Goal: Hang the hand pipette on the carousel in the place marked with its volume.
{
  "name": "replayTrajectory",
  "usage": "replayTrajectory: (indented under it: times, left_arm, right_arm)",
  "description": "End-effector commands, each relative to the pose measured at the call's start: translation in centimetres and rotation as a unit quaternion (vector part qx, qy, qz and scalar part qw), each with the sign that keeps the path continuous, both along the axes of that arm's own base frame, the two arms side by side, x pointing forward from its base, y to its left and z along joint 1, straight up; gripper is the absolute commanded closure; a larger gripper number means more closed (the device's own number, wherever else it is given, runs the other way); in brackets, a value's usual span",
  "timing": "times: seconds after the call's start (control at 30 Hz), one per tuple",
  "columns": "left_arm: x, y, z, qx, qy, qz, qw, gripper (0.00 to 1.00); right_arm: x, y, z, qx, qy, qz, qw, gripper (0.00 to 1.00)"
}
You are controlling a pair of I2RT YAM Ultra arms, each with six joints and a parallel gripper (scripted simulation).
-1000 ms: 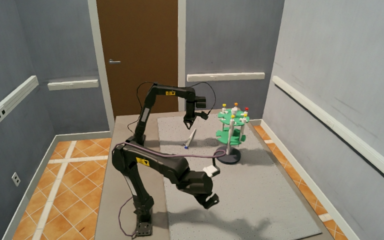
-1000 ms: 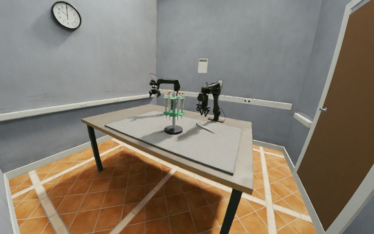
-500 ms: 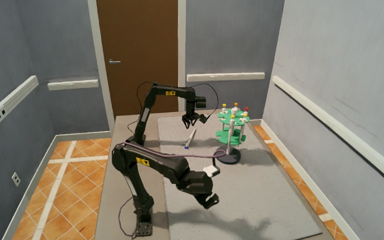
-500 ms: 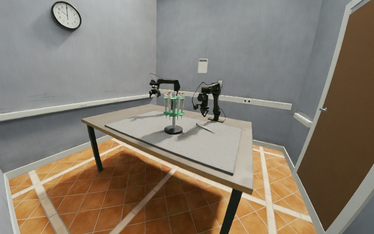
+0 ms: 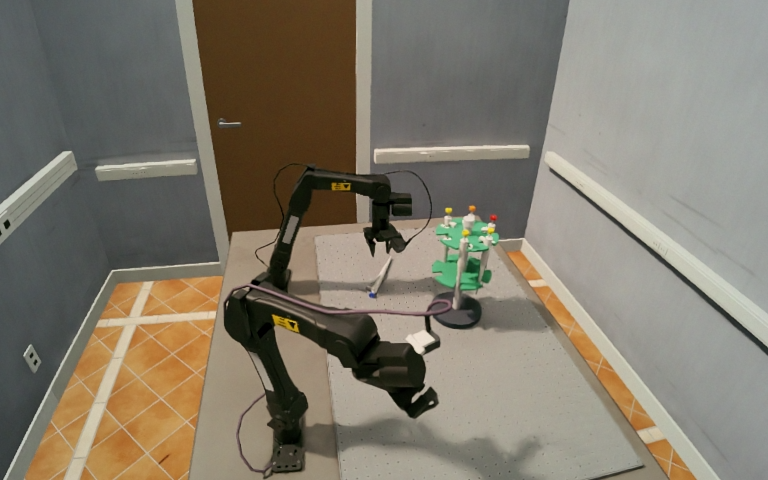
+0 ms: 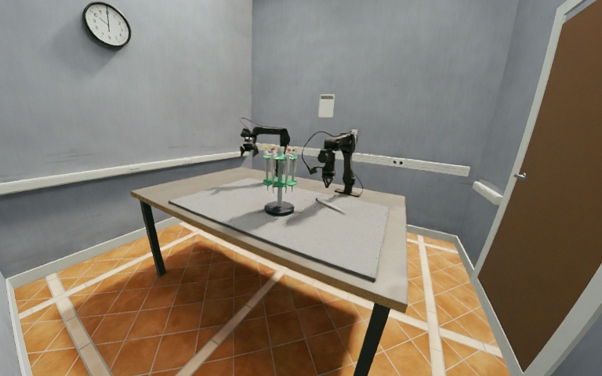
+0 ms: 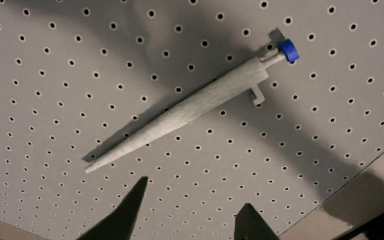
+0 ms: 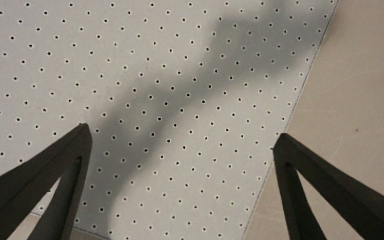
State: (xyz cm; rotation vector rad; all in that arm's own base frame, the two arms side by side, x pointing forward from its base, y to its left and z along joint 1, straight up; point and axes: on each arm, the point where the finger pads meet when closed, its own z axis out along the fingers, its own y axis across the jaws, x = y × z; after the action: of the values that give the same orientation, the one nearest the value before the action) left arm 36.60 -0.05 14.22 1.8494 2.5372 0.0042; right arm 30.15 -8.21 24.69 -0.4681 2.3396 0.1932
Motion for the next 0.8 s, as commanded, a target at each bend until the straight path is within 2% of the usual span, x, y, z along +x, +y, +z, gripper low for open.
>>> replayTrajectory:
  times: [0.0, 0.23, 0.5, 0.77]
  left_arm:
    - [0.0, -0.2, 1.0, -0.001, -0.009, -0.072, 0.997, 0.46]
    - [0.0, -0.2, 1.0, 0.000, -0.009, -0.181, 0.983, 0.46]
    - [0.0, -0.3, 1.0, 0.001, -0.009, -0.322, 0.947, 0.46]
    - [-0.2, -0.2, -0.8, 0.001, -0.009, -0.322, 0.947, 0.46]
  right_arm:
    - [0.4, -0.3, 0.6, 0.000, -0.015, 0.001, 1.000, 0.00]
    - [0.4, -0.3, 0.6, 0.000, -0.015, 0.001, 1.000, 0.00]
    - [0.4, -0.3, 0.6, 0.000, -0.015, 0.001, 1.000, 0.00]
    - [0.4, -0.3, 0.6, 0.000, -0.015, 0.001, 1.000, 0.00]
